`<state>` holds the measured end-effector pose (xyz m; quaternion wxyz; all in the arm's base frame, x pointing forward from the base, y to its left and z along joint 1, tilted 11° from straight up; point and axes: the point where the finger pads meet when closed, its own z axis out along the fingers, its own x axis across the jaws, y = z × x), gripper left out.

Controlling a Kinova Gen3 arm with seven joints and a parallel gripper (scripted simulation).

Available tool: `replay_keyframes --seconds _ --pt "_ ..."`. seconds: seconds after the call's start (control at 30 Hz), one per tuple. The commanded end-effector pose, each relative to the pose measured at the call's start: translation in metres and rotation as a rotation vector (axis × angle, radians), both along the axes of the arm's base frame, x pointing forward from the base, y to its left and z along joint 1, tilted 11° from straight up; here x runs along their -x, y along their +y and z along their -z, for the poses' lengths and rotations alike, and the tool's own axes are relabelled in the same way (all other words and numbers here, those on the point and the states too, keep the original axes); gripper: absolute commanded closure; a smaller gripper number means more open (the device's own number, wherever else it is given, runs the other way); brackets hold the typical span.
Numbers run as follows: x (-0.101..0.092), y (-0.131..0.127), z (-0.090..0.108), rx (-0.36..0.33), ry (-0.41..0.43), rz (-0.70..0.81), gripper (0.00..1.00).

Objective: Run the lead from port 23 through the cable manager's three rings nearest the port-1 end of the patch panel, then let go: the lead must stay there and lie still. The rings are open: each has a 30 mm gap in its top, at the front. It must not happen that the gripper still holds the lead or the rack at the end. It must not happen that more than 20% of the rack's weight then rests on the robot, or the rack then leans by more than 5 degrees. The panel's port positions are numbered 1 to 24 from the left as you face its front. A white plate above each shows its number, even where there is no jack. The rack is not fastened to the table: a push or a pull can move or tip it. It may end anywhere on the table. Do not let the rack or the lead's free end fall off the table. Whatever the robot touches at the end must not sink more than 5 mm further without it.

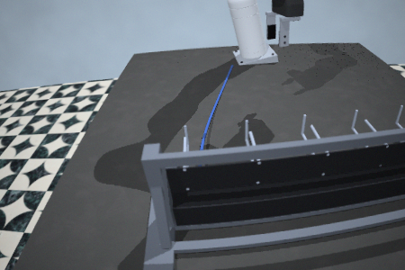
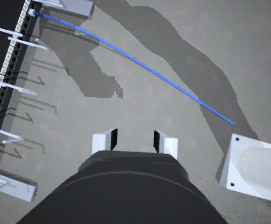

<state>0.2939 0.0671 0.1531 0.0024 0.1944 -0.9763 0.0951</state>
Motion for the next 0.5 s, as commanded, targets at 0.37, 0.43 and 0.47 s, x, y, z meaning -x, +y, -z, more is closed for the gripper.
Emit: replay_keyframes --seconds 0.37,0.43,0.47 --pt "-0.0005 -0.0006 0.0000 0.001 0.000 0.002 1.00" --pt "-0.0005 -0.0006 0.0000 0.001 0.000 0.002 1.00" --pt "-0.0005 -0.0006 0.0000 0.001 0.000 0.002 1.00"
